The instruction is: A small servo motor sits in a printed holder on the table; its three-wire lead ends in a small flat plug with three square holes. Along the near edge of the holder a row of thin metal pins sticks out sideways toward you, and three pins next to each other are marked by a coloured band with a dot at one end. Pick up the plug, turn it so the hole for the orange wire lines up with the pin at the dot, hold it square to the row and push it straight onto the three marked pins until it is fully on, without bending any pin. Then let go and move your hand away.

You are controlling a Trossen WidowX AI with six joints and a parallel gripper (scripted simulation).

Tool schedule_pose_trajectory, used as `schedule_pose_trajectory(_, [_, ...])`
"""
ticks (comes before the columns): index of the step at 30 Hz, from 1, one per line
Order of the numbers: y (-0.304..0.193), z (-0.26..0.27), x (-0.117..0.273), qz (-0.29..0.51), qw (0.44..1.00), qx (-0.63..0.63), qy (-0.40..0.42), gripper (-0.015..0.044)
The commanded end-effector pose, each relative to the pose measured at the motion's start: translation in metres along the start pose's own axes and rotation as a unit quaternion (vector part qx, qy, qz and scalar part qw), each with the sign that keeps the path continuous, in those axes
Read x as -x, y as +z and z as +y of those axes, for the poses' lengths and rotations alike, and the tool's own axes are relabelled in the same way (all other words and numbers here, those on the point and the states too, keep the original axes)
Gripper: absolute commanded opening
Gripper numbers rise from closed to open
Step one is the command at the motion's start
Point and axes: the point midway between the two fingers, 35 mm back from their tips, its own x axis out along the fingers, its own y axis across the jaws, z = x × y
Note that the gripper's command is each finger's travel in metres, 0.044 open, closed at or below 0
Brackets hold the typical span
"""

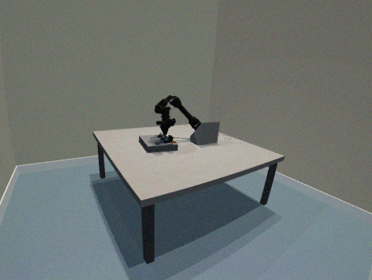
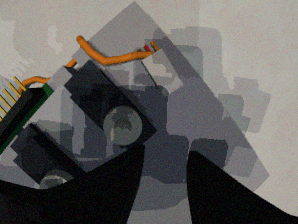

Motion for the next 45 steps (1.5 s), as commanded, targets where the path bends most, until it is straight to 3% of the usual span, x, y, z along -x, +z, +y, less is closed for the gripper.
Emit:
schedule_pose_trajectory(1, [0.010, -0.003, -0.005, 0.011, 0.997, 0.068, 0.025, 0.0115])
schedule_pose_trajectory(18, [0.053, -0.004, -0.029, 0.032, 0.938, 0.321, 0.127, 0.0115])
schedule_pose_trajectory(45, [0.048, 0.005, -0.067, 0.033, 0.937, 0.323, 0.129, 0.0115])
